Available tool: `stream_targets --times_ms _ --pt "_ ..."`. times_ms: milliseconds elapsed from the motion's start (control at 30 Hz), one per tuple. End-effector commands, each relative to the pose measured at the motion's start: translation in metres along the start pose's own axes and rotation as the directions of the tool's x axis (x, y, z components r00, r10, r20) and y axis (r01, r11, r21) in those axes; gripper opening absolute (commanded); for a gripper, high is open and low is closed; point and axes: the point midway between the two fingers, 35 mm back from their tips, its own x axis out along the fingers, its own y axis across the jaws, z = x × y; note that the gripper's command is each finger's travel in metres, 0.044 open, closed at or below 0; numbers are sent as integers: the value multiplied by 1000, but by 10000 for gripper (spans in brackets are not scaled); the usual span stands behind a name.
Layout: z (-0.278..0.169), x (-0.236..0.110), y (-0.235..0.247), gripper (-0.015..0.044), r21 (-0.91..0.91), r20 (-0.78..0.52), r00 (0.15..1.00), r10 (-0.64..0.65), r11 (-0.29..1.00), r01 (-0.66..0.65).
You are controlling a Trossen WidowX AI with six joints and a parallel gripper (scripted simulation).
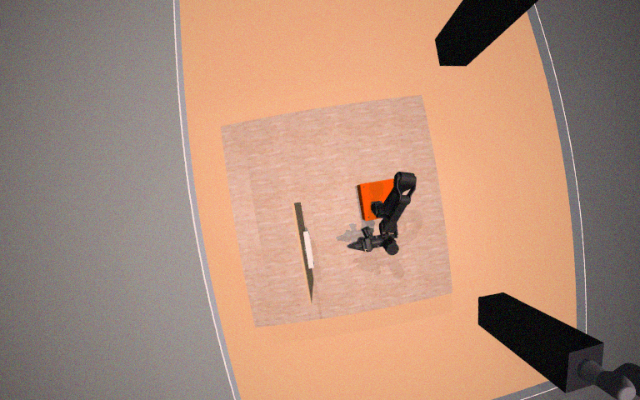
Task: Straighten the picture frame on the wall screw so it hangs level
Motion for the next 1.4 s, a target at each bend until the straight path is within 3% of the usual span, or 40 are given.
stream_targets --times_ms 0,400,933,1233,1367 --pt "-3 7 -5 260 0 -1 1000 -4 1000 4" --pt "7 73 -39 260 -2 1 1000 5 1000 -5" --pt "11 75 -38 260 -2 1 1000 6 1000 -6" --pt "11 151 -36 260 -2 -1 1000 11 1000 -11" --pt "12 153 -36 260 -2 -1 1000 12 1000 -12"
